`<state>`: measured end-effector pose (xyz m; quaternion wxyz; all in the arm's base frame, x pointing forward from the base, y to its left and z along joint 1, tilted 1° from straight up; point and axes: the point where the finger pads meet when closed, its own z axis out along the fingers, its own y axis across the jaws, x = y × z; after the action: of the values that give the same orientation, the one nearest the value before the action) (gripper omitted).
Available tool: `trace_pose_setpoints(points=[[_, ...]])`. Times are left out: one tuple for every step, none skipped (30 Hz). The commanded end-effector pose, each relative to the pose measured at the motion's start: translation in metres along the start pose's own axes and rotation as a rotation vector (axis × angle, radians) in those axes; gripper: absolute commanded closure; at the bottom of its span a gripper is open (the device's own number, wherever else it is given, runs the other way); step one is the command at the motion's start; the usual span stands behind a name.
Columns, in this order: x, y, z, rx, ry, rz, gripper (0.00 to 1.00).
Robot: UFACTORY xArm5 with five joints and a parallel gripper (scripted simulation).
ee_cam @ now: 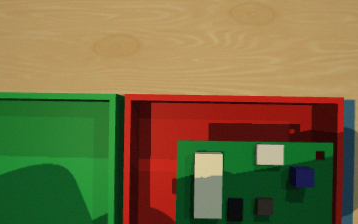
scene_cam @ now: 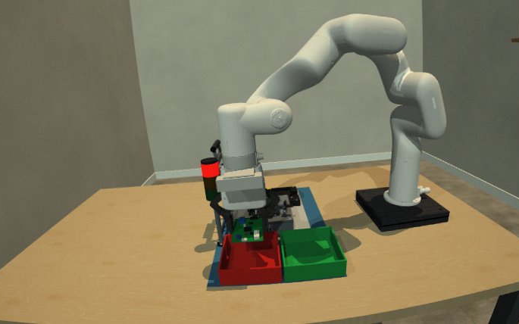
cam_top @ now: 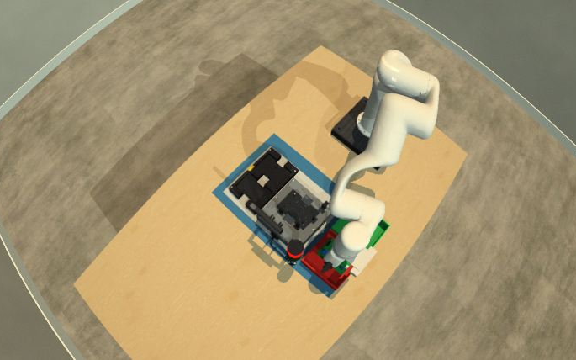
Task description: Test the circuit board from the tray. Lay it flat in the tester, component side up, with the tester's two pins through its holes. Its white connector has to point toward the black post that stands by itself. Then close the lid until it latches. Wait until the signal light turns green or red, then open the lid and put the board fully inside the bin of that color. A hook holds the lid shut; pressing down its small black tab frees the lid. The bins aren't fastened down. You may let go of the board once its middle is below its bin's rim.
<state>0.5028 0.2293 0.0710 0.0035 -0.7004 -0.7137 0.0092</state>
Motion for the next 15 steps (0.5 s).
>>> trace_pose_setpoints(points=[[0.001, 0.001, 0.003, -0.005, 0.002, 0.000, 0.21], [0.001, 0.001, 0.005, -0.005, 0.002, 0.000, 0.21], [0.001, 0.001, 0.007, -0.005, 0.002, 0.000, 0.21], [0.001, 0.001, 0.010, -0.005, 0.002, 0.000, 0.21], [0.001, 0.001, 0.012, -0.005, 0.002, 0.000, 0.21], [0.001, 0.001, 0.015, -0.005, 0.002, 0.000, 0.21], [0.001, 0.001, 0.017, -0.005, 0.002, 0.000, 0.21], [0.001, 0.001, 0.020, -0.005, 0.002, 0.000, 0.21], [0.001, 0.001, 0.023, -0.005, 0.002, 0.000, 0.21], [0.001, 0.002, 0.026, -0.005, 0.002, 0.000, 0.21], [0.001, 0.002, 0.029, -0.005, 0.002, 0.000, 0.21], [0.001, 0.002, 0.032, -0.005, 0.002, 0.000, 0.21], [0.001, 0.002, 0.036, -0.005, 0.002, 0.000, 0.21], [0.001, 0.002, 0.036, -0.005, 0.002, 0.000, 0.21], [0.001, 0.002, 0.036, -0.005, 0.002, 0.000, 0.21]])
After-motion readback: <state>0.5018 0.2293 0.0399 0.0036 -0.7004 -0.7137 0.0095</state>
